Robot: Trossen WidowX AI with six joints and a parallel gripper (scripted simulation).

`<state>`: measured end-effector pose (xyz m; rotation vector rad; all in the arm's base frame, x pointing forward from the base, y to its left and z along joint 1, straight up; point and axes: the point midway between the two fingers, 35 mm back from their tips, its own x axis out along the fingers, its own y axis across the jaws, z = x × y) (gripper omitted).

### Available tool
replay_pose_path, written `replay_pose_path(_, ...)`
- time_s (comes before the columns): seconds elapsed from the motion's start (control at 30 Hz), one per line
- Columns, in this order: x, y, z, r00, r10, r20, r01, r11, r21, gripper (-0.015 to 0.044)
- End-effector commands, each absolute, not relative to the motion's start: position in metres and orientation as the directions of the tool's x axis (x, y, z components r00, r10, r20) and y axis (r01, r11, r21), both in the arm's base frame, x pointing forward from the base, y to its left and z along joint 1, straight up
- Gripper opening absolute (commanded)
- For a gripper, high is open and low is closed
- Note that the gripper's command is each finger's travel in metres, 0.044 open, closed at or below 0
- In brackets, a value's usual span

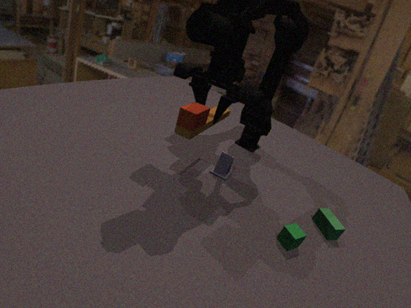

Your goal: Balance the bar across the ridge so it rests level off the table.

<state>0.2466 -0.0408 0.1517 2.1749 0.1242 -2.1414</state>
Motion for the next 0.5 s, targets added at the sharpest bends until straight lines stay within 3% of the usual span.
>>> replay_pose_path(0.0,0.239,-0.029,0.154,0.022,-0.003,-1.0,0.115,-0.993,0.005,0.0)
replay_pose_path(0.47,0.206,0.011,0.15,0.019,0.001,-1.0,0.114,-0.993,0.001,0.0)
